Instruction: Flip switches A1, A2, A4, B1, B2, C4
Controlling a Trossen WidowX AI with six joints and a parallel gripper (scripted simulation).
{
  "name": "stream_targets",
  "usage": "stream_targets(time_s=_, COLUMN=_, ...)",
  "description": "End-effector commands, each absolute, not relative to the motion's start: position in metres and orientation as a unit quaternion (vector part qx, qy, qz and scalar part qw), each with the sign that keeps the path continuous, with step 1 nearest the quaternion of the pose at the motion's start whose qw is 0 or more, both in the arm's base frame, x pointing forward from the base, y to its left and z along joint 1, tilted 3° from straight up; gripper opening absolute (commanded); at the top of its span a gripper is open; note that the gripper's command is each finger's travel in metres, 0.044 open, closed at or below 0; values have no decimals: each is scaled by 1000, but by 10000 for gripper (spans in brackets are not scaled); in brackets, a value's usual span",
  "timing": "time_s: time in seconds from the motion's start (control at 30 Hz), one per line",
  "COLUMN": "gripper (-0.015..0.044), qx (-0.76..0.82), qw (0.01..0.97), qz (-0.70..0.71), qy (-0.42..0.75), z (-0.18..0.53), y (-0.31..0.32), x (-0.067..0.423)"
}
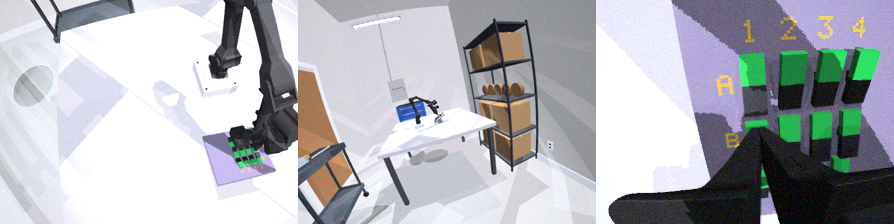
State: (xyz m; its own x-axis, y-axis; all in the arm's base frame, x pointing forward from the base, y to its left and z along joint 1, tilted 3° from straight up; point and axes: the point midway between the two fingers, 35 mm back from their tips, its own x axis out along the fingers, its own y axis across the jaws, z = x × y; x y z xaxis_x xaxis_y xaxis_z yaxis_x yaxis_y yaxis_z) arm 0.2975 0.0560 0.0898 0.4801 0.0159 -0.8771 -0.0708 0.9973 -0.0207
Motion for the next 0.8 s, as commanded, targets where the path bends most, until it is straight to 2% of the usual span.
stream_targets(time_s=0.0, gripper=0, qx=-28, qw=858, qz=27, qy=512, z=87, y=56, x=298)
stream_targets(time_s=0.53, gripper=0, qx=-28, qw=858, qz=27, qy=512, z=85, y=56, x=299)
stream_targets(time_s=0.77, gripper=0, qx=-27, qw=864, qz=27, qy=502, z=141, y=55, x=266)
